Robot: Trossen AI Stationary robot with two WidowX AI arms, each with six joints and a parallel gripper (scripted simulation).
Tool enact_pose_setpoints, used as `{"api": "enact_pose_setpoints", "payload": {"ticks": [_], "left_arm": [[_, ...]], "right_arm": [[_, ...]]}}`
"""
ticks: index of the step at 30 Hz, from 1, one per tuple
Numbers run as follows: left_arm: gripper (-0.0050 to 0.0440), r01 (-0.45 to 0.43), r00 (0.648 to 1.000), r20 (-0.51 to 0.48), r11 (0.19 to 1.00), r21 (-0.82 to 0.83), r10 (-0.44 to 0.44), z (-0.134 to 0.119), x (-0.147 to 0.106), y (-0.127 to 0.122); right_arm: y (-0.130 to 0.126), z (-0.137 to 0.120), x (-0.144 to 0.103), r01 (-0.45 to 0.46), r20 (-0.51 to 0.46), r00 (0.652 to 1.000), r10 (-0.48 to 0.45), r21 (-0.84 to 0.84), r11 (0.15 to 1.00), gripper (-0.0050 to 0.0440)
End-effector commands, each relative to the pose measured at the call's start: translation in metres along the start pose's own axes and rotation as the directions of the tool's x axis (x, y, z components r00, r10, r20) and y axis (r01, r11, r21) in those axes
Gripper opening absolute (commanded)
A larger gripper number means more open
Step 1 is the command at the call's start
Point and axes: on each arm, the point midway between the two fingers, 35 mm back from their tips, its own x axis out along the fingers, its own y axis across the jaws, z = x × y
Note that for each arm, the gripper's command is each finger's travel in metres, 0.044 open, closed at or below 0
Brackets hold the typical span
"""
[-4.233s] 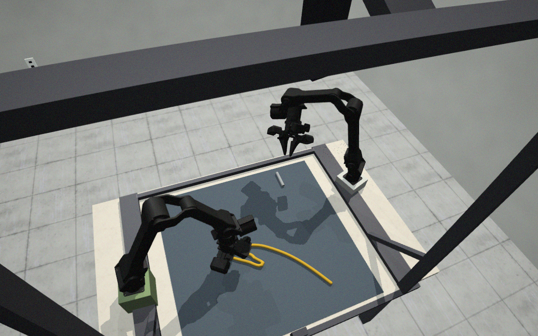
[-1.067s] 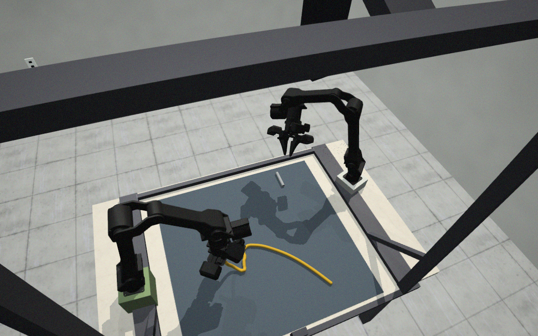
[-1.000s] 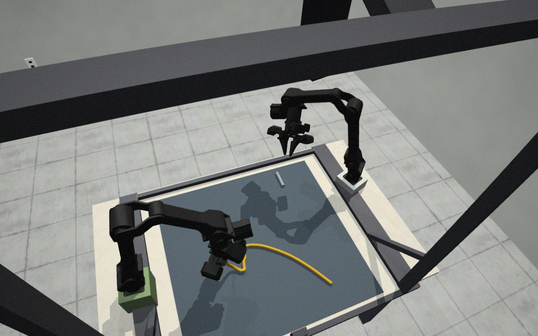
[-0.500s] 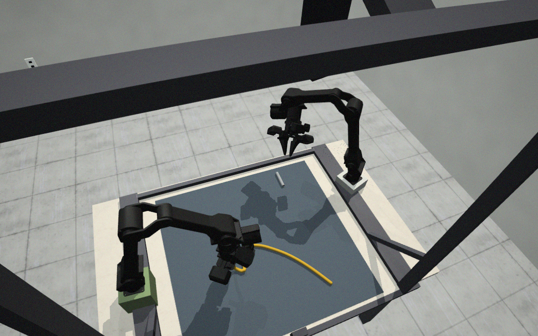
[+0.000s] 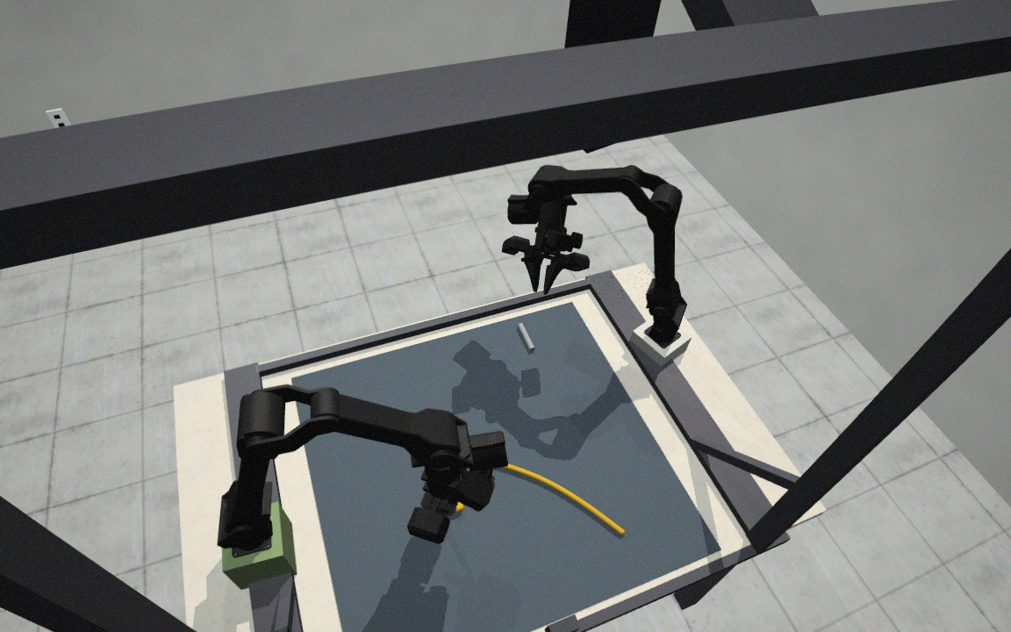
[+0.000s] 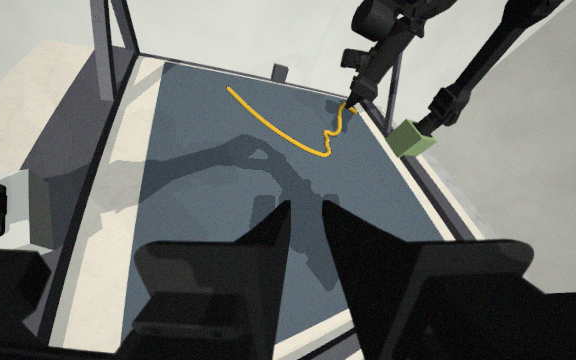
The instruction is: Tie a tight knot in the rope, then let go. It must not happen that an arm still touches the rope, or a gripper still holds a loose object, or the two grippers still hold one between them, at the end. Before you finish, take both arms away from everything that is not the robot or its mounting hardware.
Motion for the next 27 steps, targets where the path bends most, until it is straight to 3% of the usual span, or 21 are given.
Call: {"api": "enact_pose_setpoints", "payload": {"ticks": [1, 27], "left_arm": [[0.0045, -0.004, 1.000, 0.014, 1.000, 0.000, 0.004, 0.012, -0.004, 0.000], [0.0045, -0.003, 1.000, 0.017, 1.000, 0.000, 0.003, 0.062, -0.005, -0.008]], "right_arm": [[-0.003, 0.005, -0.003, 0.011, -0.008, 1.000, -0.011, -0.021, 1.000, 0.0100], [-0.003, 0.005, -0.003, 0.011, -0.008, 1.000, -0.011, -0.021, 1.000, 0.0100]]}}
